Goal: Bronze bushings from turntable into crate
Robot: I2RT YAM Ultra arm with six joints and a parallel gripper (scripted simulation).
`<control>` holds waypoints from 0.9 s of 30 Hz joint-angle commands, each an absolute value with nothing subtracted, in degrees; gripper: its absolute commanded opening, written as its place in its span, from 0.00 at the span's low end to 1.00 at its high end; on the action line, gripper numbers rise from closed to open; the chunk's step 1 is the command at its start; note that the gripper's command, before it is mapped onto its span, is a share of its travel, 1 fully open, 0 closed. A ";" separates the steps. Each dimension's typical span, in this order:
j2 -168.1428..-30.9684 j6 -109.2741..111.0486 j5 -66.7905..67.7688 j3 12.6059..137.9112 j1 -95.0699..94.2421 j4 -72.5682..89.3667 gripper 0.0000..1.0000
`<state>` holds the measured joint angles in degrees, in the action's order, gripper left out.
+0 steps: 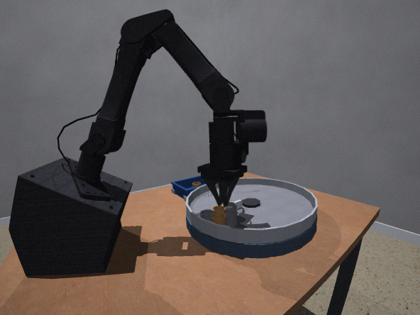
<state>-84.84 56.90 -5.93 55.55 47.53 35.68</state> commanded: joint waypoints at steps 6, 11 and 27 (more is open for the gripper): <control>-84.21 57.44 -6.77 57.51 47.49 36.14 0.15; -84.21 57.44 -6.77 57.51 47.49 36.14 0.15; -84.26 57.94 -6.96 57.67 48.28 36.12 0.15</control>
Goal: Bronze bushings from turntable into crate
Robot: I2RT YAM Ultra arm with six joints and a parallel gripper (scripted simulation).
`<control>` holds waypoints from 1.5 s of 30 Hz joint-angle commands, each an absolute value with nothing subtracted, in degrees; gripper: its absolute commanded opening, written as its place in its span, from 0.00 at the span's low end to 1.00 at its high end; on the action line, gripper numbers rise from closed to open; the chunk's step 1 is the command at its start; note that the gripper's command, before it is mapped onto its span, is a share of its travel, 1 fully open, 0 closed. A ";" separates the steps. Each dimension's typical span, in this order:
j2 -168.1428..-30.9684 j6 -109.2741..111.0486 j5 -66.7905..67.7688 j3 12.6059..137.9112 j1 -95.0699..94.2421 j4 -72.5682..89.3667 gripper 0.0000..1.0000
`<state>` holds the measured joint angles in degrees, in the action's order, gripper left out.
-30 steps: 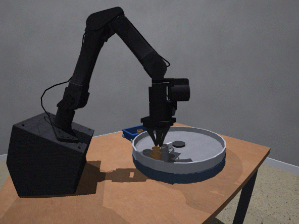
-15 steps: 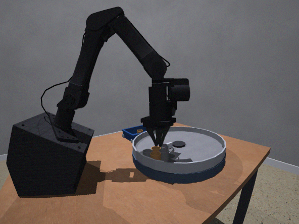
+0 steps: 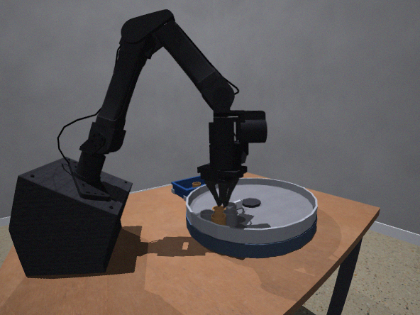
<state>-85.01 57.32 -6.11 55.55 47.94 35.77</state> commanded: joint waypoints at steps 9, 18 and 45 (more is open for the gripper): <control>-84.26 57.90 -6.97 57.67 48.28 36.12 0.15; -84.26 57.90 -6.97 57.67 48.28 36.12 0.15; -84.07 57.98 -6.99 58.02 48.68 36.20 0.15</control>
